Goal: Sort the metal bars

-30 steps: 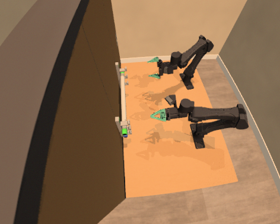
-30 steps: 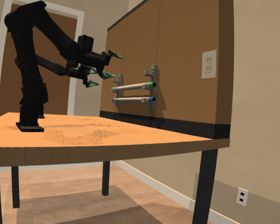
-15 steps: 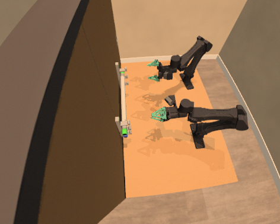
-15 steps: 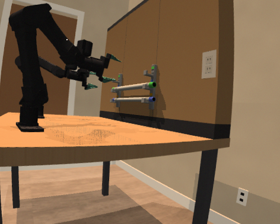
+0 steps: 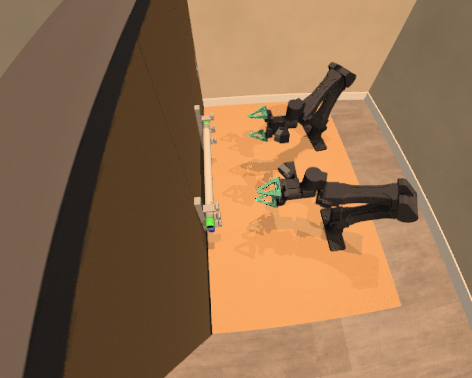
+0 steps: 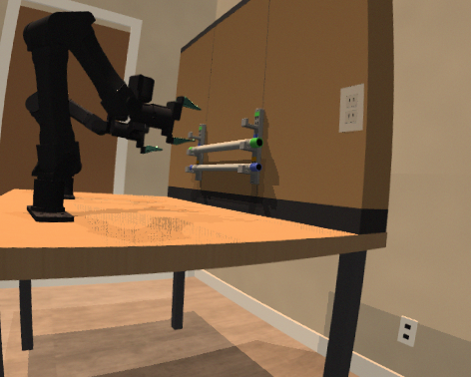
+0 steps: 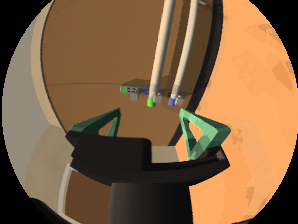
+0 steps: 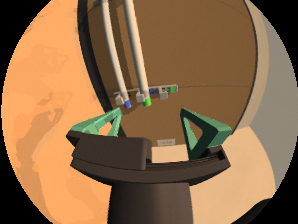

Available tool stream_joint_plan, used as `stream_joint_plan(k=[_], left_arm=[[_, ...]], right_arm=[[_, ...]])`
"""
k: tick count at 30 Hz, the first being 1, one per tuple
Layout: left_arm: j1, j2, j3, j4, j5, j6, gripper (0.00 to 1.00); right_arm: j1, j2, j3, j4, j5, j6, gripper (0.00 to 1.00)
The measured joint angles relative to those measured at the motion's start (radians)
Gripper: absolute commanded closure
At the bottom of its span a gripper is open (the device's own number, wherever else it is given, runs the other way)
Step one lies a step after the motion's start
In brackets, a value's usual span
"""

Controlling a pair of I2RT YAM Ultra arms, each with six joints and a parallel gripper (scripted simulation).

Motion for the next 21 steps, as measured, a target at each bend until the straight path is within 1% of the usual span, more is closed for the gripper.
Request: stream_joint_plan(k=[12, 21], left_arm=[[-0.047, 0.000, -0.052, 0.066, -0.043, 0.137, 0.00], [-0.048, 0.000, -0.056, 0.092, -0.055, 0.168, 0.00]], right_arm=[[0.032, 0.070, -0.021, 0.094, 0.040, -0.141, 0.00], [0.033, 0.076, -0.025, 0.126, 0.049, -0.175, 0.00]])
